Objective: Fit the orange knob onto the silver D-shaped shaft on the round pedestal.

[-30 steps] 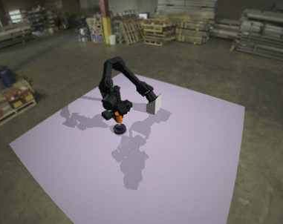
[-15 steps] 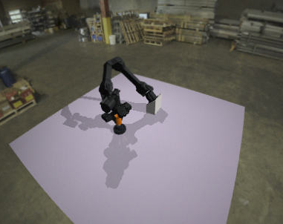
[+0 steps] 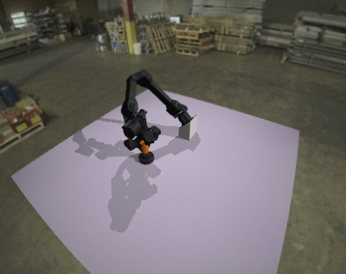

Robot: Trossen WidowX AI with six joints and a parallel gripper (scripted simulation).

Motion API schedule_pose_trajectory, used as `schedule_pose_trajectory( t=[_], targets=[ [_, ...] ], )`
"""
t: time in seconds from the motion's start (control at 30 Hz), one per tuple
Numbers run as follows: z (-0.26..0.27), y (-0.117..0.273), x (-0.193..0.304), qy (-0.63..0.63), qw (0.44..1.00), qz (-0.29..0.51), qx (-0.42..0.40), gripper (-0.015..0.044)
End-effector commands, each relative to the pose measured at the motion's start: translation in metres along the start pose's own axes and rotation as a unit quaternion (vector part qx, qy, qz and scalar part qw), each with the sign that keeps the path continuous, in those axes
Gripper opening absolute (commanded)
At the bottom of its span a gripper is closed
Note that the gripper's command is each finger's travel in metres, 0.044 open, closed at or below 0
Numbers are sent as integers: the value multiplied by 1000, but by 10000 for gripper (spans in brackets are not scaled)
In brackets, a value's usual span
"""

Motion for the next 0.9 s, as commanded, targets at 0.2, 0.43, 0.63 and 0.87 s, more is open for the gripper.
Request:
schedule_pose_trajectory(
  t=[0.2,0.43,0.63,0.87],
  targets=[
    [1,-1,1,1,1000,1,1,0],
    [3,-1,1,1,1000,1,1,0],
    [3,0,1,1,1000,1,1,0],
    [3,4,1,14,1000,1,1,0]
  ],
)
Point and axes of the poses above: the point midway between the two fingers, 35 mm back from their tips, its own y axis back along the fingers, its own z axis across the jaws, x = y × z, the point moved 3 cm from there along y, back along the fingers, and after that the axes turned 6 degrees about y, right-handed, at the moved point
